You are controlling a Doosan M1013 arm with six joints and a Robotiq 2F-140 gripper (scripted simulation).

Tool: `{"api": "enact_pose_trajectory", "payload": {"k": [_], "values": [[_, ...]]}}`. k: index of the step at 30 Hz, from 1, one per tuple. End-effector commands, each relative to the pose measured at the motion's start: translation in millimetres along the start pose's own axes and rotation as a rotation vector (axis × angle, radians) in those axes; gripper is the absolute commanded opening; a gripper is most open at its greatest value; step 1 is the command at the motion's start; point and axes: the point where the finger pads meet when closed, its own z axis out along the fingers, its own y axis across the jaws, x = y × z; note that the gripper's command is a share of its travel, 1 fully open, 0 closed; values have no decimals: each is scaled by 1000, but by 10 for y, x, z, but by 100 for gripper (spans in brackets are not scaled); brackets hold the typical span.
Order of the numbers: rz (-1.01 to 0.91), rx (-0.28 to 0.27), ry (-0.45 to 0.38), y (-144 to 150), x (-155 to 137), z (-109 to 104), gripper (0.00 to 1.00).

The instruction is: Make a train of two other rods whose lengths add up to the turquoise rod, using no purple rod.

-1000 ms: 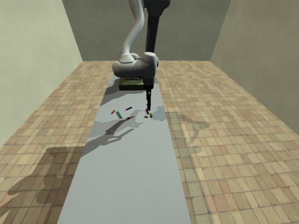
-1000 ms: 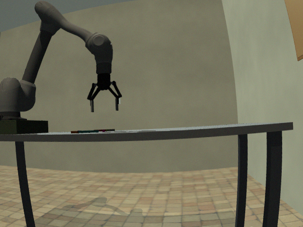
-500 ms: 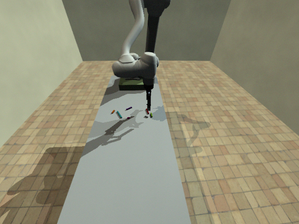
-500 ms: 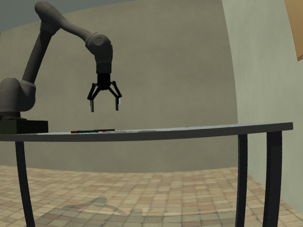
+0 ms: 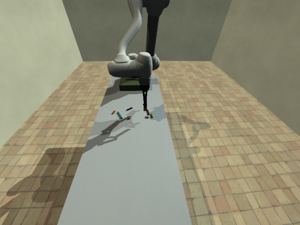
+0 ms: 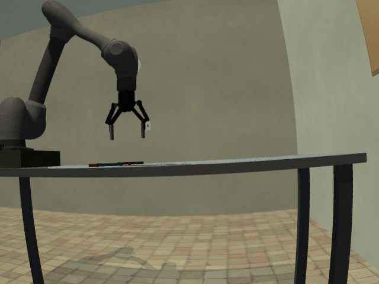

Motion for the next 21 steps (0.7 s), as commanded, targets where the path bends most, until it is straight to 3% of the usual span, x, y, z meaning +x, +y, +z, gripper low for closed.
{"api": "enact_pose_trajectory", "payload": {"k": [1,9,21], "values": [[-1,0,-2,75,413,-5,100],[-3,0,-4,353,1251,1,100],[-3,0,-4,356,1257,1,100]]}}
